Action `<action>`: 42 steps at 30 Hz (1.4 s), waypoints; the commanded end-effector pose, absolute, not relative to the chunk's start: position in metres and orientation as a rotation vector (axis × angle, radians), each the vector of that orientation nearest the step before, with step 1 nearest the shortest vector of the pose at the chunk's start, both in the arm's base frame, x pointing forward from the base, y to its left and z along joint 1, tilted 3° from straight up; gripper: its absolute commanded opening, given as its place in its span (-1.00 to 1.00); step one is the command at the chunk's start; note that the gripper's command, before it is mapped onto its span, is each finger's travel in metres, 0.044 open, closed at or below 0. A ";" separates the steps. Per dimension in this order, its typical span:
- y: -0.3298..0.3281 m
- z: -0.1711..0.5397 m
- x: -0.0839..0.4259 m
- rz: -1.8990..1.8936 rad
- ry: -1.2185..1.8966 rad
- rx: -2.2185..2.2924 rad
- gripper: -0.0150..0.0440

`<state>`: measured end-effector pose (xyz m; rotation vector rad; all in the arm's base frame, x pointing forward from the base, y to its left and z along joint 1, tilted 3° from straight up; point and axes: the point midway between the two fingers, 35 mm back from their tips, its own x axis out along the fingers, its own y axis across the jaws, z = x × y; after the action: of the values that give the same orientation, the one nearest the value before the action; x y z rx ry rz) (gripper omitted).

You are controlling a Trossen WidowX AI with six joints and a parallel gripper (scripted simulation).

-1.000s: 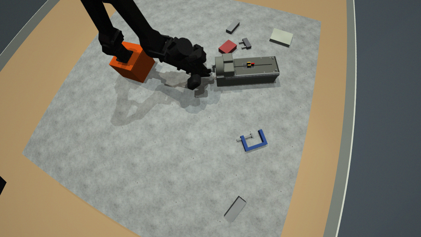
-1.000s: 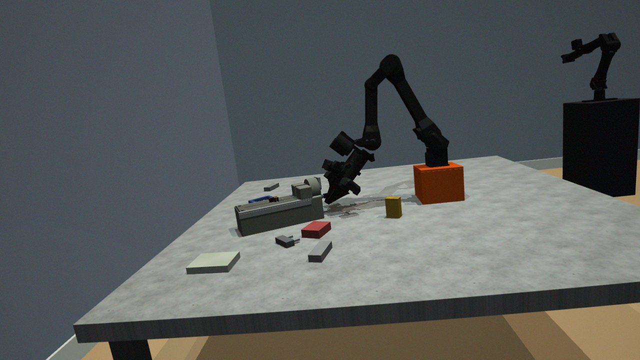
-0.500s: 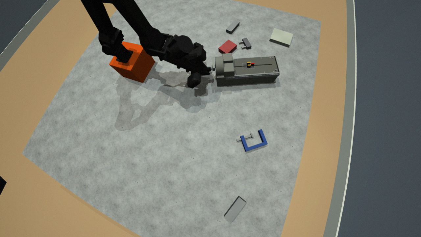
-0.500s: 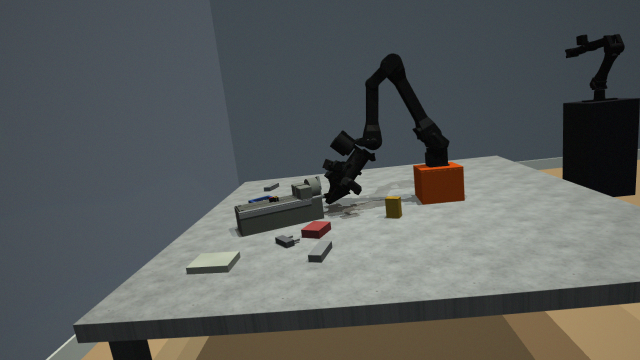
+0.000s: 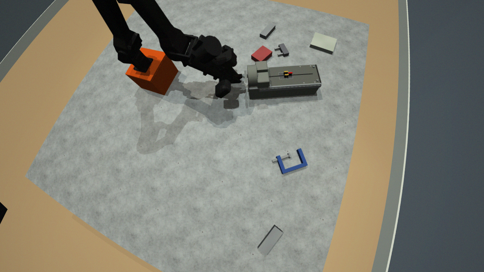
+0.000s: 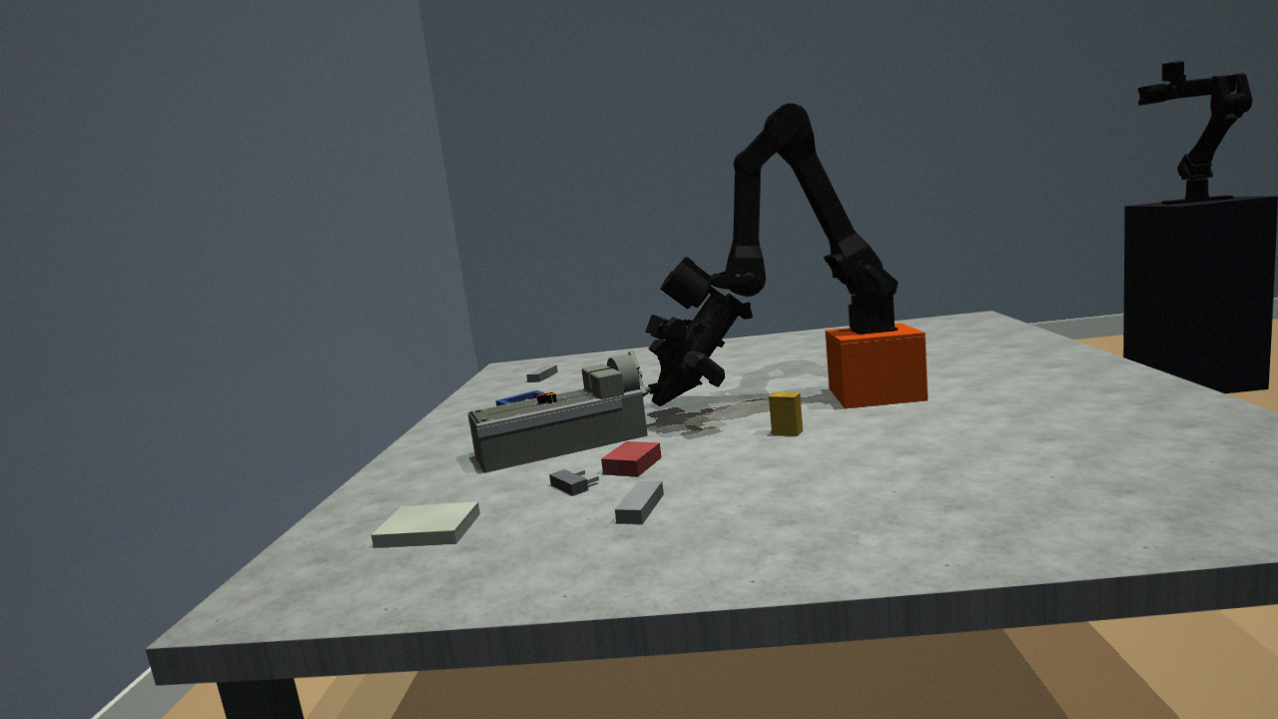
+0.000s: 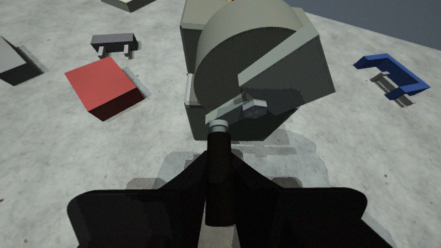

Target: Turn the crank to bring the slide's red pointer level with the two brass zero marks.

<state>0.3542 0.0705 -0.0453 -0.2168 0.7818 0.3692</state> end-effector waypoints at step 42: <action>0.081 -0.020 0.350 0.384 0.778 -0.213 -0.49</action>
<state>0.3498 0.0811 -0.0218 -0.2148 0.7792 0.3830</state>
